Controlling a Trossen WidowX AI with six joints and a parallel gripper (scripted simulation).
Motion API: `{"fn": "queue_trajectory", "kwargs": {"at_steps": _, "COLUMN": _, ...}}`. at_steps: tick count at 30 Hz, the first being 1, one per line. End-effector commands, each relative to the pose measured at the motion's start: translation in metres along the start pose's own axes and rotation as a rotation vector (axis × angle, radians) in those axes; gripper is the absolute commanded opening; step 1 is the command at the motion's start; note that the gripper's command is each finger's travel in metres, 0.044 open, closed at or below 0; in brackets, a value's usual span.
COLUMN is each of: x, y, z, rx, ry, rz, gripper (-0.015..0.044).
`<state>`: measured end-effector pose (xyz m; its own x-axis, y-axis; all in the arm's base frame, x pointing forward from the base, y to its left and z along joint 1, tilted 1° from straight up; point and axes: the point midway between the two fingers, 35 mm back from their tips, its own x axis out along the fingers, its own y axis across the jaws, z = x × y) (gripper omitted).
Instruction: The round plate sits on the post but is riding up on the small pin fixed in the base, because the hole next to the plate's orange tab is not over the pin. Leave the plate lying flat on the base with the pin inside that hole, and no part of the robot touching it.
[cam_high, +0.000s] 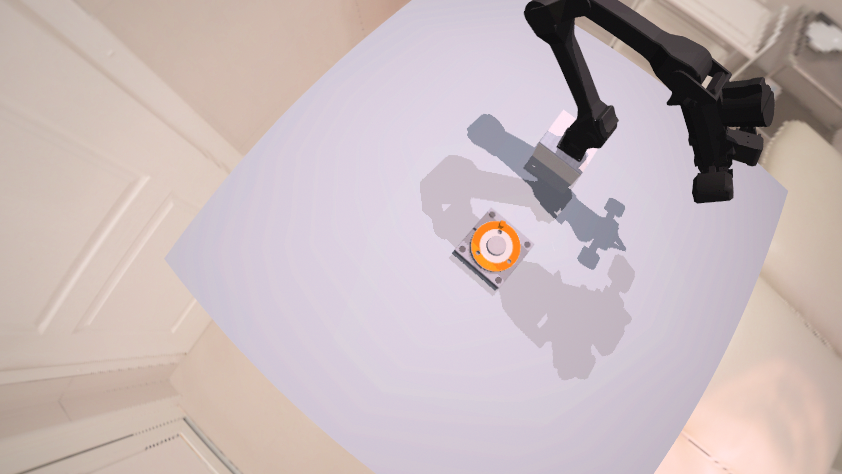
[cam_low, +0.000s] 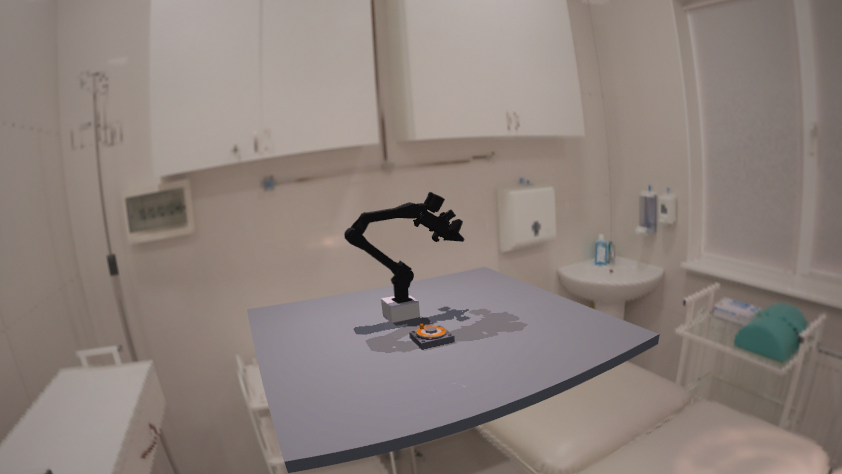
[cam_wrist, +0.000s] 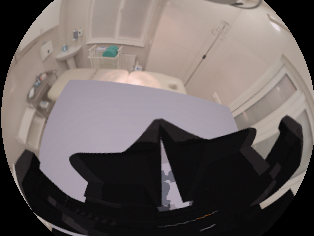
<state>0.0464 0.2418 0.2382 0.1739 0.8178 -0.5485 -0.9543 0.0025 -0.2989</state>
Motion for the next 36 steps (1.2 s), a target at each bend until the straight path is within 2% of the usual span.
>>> {"fn": "queue_trajectory", "kwargs": {"at_steps": 1, "x": 0.015, "y": -0.030, "z": -0.026, "rx": 0.123, "ry": 0.133, "rz": -0.074, "gripper": 0.0000}}
{"fn": "queue_trajectory", "kwargs": {"at_steps": 11, "x": 0.023, "y": -0.096, "z": -0.099, "rx": 0.440, "ry": 0.407, "rz": -0.248, "gripper": 0.0000}}
{"fn": "queue_trajectory", "kwargs": {"at_steps": 17, "x": 0.008, "y": -0.135, "z": -0.168, "rx": 0.728, "ry": 0.601, "rz": -0.367, "gripper": 0.0000}}
{"fn": "queue_trajectory", "kwargs": {"at_steps": 19, "x": 0.005, "y": -0.138, "z": -0.175, "rx": 0.760, "ry": 0.620, "rz": -0.378, "gripper": 0.0000}}
{"fn": "queue_trajectory", "kwargs": {"at_steps": 25, "x": -0.026, "y": -0.156, "z": -0.245, "rx": 1.073, "ry": 0.774, "rz": -0.474, "gripper": 0.0000}}
{"fn": "queue_trajectory", "kwargs": {"at_steps": 36, "x": -0.082, "y": -0.145, "z": -0.332, "rx": 1.538, "ry": 0.916, "rz": -0.565, "gripper": 0.0000}}
